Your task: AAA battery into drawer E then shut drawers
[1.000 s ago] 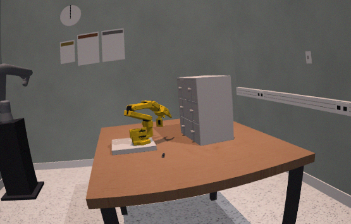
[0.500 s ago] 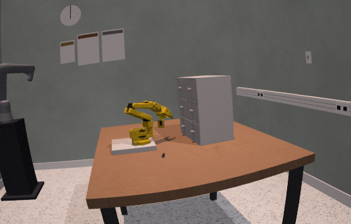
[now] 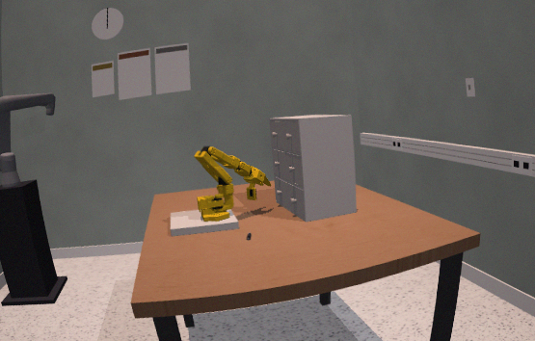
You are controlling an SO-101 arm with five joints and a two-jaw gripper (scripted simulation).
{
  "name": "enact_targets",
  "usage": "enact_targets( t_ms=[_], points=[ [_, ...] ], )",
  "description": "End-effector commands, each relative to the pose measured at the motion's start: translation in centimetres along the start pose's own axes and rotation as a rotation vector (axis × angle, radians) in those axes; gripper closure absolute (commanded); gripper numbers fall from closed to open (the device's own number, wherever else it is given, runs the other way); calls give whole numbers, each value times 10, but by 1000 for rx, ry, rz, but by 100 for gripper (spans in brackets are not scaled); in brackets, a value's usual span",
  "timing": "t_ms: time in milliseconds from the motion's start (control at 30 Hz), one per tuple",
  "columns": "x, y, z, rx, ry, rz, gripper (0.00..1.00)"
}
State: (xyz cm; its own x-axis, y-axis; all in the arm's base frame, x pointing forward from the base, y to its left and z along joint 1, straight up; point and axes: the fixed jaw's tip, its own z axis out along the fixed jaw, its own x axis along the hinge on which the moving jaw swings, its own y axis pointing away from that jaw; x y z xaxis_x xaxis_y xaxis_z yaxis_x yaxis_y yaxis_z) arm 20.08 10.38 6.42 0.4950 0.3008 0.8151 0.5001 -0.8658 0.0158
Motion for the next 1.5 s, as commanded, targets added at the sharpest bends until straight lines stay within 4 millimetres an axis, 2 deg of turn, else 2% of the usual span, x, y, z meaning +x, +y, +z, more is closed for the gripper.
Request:
enact_targets(
  t_ms=[0,367,533,1467],
  points=[
    [2,3,3,-12,14,4,79],
    [2,3,3,-12,14,4,79],
    [-9,3,14,-11,-13,4,79],
    [-7,5,15,-17,-13,8,79]
  ],
)
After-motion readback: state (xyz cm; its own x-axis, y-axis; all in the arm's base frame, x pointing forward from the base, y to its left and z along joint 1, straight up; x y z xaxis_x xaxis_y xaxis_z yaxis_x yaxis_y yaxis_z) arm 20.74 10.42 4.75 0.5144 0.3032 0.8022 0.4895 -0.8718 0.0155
